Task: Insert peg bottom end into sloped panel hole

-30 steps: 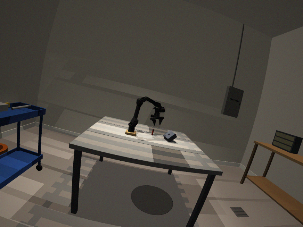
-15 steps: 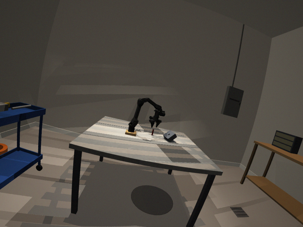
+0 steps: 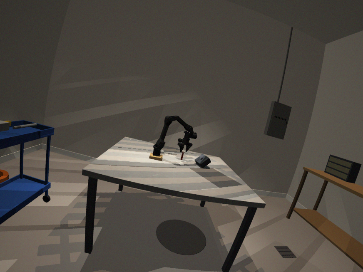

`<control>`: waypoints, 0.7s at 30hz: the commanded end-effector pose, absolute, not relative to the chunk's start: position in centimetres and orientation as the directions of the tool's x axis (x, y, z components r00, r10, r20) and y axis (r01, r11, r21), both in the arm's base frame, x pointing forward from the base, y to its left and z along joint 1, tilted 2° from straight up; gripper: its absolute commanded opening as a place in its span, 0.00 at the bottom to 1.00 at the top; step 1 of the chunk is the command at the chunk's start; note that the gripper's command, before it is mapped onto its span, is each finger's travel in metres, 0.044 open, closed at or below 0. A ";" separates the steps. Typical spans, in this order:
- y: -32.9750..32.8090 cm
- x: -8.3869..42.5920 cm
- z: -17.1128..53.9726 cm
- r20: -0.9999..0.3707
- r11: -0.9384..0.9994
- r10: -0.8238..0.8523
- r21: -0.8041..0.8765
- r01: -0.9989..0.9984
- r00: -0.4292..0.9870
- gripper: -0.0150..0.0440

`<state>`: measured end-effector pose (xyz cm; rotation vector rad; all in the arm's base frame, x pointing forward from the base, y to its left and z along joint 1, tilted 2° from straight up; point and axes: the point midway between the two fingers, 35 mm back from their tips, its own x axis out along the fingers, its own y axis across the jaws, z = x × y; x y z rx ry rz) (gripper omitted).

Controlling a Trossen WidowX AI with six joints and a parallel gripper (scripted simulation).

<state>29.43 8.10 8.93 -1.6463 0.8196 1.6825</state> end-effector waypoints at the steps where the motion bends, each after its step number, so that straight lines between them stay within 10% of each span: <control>1: 8.2 29.4 8.2 -1.000 -0.605 0.023 -0.002 -0.796 -0.014 1.00; 21: 8.3 29.3 4.9 -1.000 -0.605 0.023 -0.002 -0.796 -0.014 1.00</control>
